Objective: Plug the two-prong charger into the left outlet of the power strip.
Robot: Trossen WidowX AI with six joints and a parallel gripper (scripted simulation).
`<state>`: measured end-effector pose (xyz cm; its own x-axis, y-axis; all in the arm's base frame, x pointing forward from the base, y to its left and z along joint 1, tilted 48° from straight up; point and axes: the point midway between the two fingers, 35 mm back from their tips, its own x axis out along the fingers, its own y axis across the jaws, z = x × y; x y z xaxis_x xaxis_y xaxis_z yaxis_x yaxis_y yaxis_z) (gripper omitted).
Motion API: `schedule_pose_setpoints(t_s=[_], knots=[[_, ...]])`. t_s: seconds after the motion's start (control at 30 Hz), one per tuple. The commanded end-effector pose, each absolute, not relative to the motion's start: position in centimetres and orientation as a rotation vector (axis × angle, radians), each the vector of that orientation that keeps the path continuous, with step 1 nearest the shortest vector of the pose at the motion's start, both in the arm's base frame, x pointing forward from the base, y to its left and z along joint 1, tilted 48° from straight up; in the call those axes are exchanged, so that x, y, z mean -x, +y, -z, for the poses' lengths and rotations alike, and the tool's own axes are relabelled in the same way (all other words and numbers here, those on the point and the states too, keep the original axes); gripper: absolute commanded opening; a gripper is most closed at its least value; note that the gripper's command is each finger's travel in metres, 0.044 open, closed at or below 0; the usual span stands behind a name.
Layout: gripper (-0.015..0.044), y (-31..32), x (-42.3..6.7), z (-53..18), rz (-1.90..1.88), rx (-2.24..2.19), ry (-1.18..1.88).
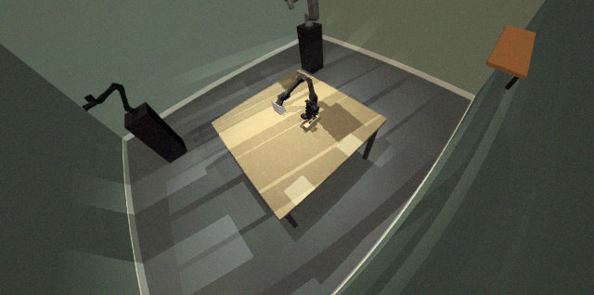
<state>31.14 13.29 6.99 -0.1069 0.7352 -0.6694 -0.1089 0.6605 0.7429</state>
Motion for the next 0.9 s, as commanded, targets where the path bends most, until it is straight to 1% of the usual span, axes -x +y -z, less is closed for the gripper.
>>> schedule_pose_setpoints(t_s=[0.0, 0.87], knots=[[0.0000, 13.27, -31.42, -7.08, -0.776, -0.539, 1.517], [0.0000, 13.32, -31.58, -7.12, -0.776, -0.539, 1.517]])
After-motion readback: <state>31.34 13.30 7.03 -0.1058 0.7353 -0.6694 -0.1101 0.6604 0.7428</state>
